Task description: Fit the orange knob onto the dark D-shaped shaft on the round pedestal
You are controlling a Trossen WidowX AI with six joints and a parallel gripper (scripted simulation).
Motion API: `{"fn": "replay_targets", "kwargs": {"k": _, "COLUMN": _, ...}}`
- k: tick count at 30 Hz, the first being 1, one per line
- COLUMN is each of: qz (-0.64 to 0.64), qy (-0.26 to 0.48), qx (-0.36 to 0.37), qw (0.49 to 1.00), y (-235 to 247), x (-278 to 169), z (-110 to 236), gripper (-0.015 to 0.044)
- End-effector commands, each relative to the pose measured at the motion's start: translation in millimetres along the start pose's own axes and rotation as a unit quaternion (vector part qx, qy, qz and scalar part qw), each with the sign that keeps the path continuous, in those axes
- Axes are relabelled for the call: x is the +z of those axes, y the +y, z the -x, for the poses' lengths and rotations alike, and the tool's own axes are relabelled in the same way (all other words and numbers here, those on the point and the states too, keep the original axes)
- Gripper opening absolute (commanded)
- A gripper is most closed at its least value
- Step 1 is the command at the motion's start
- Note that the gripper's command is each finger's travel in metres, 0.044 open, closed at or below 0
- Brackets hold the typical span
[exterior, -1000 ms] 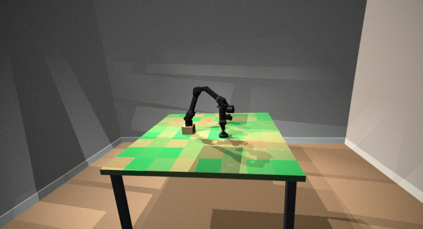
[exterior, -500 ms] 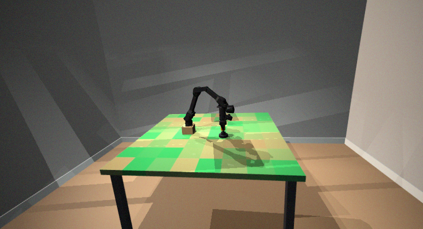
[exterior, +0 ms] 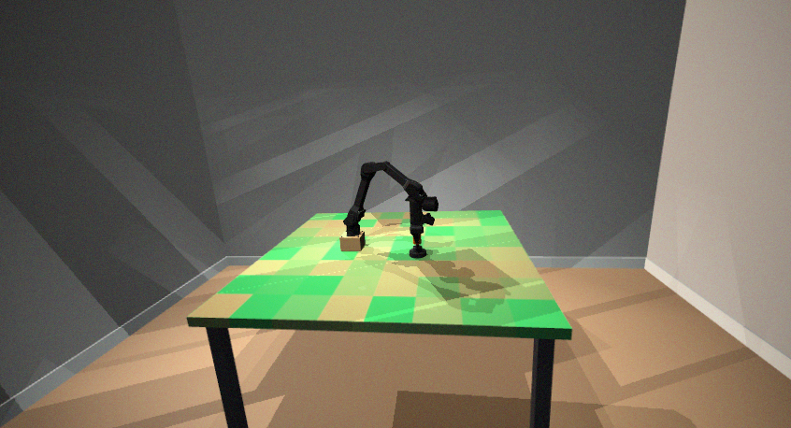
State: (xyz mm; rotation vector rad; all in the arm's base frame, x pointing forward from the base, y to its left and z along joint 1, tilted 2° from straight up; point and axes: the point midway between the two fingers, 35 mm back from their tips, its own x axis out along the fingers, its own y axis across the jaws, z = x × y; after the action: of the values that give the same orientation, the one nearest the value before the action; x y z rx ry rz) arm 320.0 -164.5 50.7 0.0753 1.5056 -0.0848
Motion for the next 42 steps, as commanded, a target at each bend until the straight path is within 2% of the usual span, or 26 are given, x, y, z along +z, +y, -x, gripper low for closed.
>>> {"fn": "replay_targets", "kwargs": {"k": 1, "qz": -0.001, "qy": -0.001, "qx": 0.001, "qw": 1.0, "y": -0.3, "x": 0.5, "z": 3.3, "gripper": 0.0}}
{"fn": "replay_targets", "kwargs": {"k": 5, "qz": 0.012, "qy": -0.001, "qx": 0.001, "qw": 1.0, "y": -0.4, "x": 1.2, "z": 4.5, "gripper": 0.0}}
{"fn": "replay_targets", "kwargs": {"k": 11, "qz": 0.104, "qy": -0.001, "qx": 0.001, "qw": 0.995, "y": 0.0, "x": 1.6, "z": 2.2, "gripper": 0.0}}
{"fn": "replay_targets", "kwargs": {"k": 42, "qz": 0.104, "qy": -0.001, "qx": 0.001, "qw": 0.995, "y": 0.3, "x": 1.2, "z": 3.1, "gripper": 0.0}}
